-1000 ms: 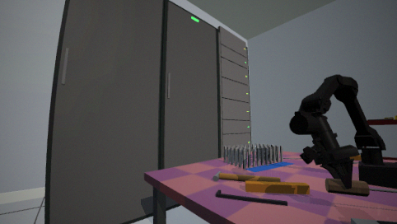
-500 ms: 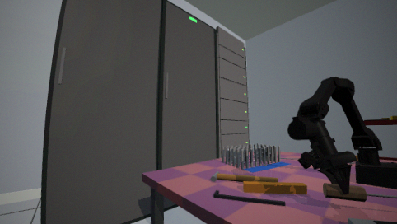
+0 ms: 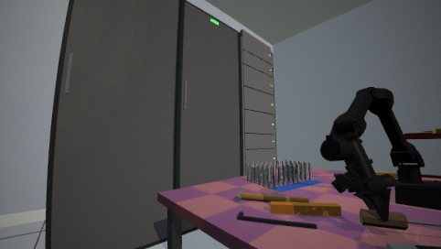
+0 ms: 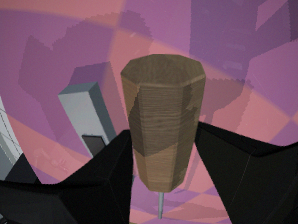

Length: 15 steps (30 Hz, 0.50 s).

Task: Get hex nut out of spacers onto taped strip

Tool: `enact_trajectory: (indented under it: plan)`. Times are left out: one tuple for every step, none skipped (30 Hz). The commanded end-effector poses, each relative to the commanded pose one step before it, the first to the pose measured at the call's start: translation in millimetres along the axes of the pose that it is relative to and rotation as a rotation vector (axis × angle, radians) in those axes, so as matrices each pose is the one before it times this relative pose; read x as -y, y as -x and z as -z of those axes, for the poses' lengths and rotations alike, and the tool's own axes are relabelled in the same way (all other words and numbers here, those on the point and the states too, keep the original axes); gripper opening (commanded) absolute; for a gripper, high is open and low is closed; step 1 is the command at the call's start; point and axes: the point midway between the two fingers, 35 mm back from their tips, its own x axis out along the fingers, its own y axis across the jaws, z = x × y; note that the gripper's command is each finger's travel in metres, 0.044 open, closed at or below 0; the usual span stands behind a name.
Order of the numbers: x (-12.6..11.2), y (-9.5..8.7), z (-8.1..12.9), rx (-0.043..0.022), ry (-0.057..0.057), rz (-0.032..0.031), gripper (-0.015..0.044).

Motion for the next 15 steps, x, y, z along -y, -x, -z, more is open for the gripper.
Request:
enact_trajectory:
  plan:
    - [2.7,-4.86,1.29,-0.01018,0.0002,-0.001,0.0]
    - [0.4,-0.85,-0.1,-0.00001,0.0,0.00002,0.0]
    - [0.4,-0.84,-0.1,-0.00001,0.0,0.00002,0.0]
    - [0.4,-0.84,-0.1,-0.00001,0.0,0.00002,0.0]
    - [0.41,-0.84,-0.1,-0.00001,0.0,0.00002,0.0]
    - [0.41,-0.84,-0.1,-0.00001,0.0,0.00002,0.0]
    - [0.41,-0.84,-0.09,-0.00001,0.0,0.00002,0.0]
    - [0.41,-0.84,-0.09,-0.00001,0.0,0.00002,0.0]
    - [0.41,-0.84,-0.09,-0.00001,0.0,0.00002,0.0]
    - [0.42,-0.84,-0.09,-0.00001,0.0,0.00002,0.0]
    - [0.42,-0.84,-0.08,-0.00001,0.0,0.00002,0.0]
    - [0.42,-0.83,-0.08,-0.00001,0.0,0.00002,0.0]
    - [0.42,-0.83,-0.08,-0.00001,0.0,0.00002,0.0]
    - [0.42,-0.83,-0.08,-0.00001,0.0,0.00002,0.0]
    - [0.42,-0.83,-0.08,-0.00001,0.0,0.00002,0.0]
